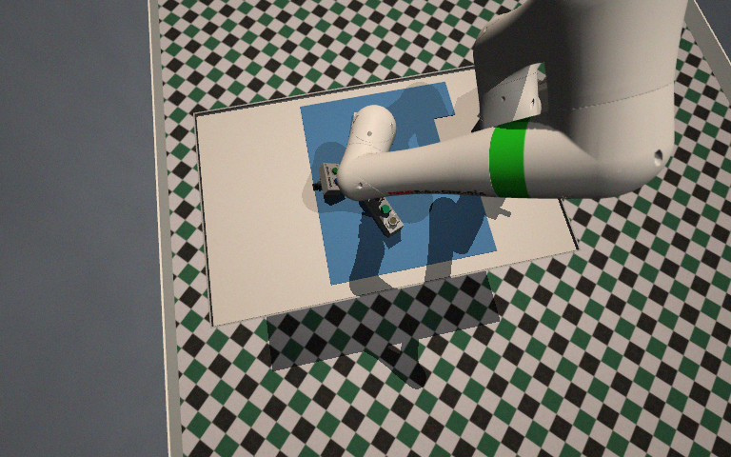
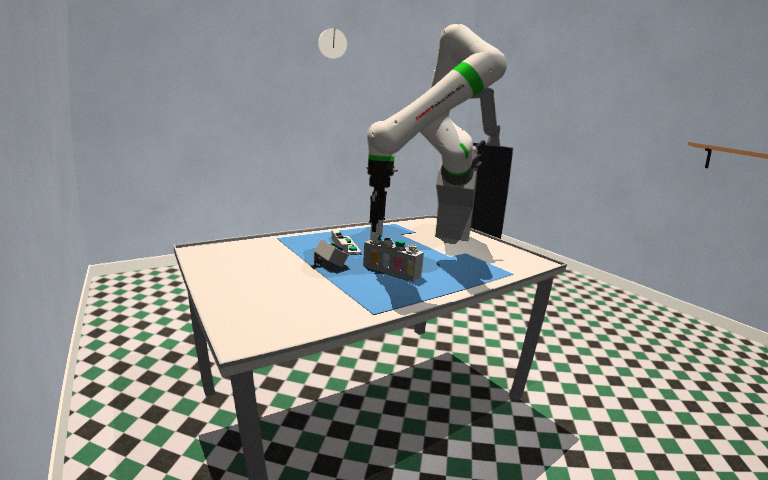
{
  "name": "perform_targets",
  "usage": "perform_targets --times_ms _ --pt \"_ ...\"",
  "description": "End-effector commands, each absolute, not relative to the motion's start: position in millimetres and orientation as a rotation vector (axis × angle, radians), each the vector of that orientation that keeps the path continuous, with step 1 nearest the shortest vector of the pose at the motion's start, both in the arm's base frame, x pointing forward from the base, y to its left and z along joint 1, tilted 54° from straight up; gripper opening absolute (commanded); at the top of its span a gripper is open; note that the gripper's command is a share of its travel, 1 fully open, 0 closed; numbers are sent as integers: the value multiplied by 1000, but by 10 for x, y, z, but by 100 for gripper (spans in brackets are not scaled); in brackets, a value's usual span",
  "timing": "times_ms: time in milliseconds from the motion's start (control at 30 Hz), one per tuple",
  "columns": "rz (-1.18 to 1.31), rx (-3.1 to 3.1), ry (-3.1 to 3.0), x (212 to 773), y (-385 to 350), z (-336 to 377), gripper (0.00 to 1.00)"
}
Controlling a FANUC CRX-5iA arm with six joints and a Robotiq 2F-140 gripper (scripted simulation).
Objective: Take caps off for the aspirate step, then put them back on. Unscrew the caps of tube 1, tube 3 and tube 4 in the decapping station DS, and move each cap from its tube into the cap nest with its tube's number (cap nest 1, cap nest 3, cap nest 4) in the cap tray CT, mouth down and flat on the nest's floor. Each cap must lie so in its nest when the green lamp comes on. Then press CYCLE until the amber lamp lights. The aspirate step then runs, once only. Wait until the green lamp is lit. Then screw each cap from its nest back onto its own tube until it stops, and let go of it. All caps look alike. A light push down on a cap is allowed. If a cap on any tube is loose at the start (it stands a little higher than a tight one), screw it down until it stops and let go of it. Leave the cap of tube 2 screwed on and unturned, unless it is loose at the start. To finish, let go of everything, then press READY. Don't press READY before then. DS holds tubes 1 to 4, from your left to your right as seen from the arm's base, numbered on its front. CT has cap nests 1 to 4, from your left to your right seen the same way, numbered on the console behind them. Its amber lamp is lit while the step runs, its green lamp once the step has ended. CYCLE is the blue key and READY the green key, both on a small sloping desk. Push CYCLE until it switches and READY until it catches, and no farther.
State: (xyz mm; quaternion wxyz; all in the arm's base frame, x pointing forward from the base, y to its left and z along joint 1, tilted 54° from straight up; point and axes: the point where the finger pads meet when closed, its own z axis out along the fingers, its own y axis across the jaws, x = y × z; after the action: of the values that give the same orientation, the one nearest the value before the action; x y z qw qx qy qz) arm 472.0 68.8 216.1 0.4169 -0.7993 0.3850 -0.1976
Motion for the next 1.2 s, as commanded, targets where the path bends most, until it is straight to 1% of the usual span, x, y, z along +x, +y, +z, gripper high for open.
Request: perform_targets --times_ms 0,267,333,400,467,733,767,1167 --pt "-347 -1843 1235 4719 687 2160 35" --pt "-162 -1601 1510 4719 687 2160 35" --pt "-162 -1601 1510 4719 687 2160 35" --pt "-73 -1473 1628 4719 687 2160 35" --pt "-37 -1419 1677 4719 687 2160 35" --pt "-37 -1419 1677 4720 686 2160 35" --pt "-37 -1419 1677 4720 686 2160 0" --pt "-37 -1419 1677 4720 686 2160 0"
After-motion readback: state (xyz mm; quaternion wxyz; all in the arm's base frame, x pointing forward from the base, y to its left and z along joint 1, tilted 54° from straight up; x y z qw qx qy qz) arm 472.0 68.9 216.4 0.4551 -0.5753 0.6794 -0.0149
